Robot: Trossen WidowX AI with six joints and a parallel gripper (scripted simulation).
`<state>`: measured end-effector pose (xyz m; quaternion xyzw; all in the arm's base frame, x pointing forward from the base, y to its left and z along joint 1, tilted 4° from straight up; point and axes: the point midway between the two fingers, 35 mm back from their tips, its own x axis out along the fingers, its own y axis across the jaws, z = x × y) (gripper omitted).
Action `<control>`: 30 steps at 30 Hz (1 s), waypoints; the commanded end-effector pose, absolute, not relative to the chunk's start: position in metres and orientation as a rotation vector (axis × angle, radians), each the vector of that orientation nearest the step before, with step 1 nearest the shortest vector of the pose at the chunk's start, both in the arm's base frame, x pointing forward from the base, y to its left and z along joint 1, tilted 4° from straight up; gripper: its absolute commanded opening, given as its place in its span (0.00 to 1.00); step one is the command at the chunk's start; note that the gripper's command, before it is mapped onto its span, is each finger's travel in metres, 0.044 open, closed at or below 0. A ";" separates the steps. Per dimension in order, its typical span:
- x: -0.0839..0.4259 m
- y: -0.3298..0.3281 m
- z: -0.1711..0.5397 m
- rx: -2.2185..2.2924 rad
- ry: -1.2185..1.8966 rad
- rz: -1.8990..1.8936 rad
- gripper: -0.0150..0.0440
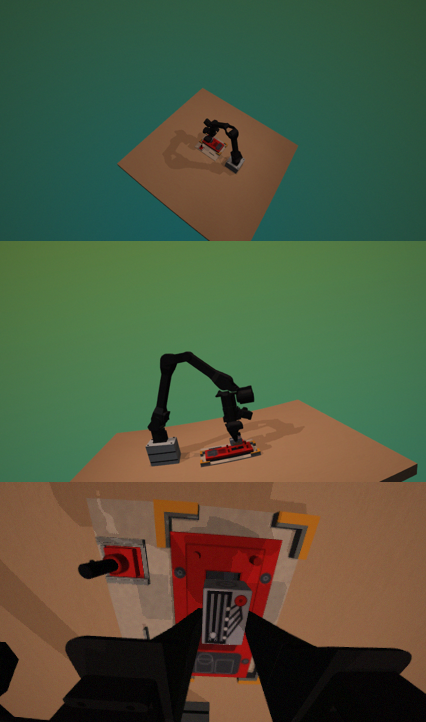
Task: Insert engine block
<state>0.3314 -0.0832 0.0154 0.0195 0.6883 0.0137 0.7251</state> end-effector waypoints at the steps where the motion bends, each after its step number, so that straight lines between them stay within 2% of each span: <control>1: 0.332 -0.083 0.016 0.048 1.516 0.027 0.52; 30: 0.333 -0.083 0.010 0.043 1.516 0.032 0.52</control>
